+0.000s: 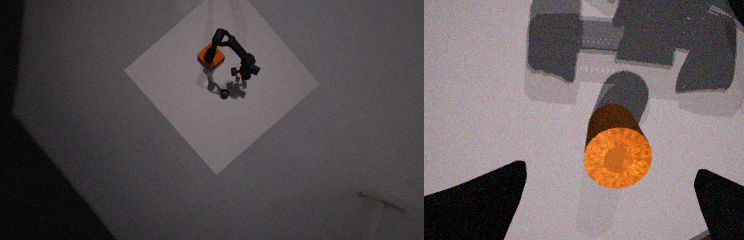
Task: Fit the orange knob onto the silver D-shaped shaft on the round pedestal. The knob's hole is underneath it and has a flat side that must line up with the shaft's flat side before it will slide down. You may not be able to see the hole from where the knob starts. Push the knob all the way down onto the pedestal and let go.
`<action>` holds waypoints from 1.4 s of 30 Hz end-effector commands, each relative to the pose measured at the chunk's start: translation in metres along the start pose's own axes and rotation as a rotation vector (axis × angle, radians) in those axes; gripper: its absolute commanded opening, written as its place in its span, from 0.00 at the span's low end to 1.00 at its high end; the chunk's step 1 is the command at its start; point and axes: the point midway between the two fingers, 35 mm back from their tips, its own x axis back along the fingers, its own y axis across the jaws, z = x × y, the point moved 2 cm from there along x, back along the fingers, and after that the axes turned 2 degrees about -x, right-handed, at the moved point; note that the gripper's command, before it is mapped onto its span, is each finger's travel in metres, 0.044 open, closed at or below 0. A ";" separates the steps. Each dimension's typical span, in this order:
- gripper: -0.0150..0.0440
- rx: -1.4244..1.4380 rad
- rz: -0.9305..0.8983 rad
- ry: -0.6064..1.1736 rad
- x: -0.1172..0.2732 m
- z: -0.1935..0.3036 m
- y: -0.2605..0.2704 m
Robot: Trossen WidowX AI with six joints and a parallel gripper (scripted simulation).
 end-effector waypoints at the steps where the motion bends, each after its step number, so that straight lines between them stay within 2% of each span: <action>1: 1.00 -0.004 0.015 0.006 -0.007 0.001 -0.003; 42: 1.00 -0.004 0.015 0.007 -0.072 0.002 -0.004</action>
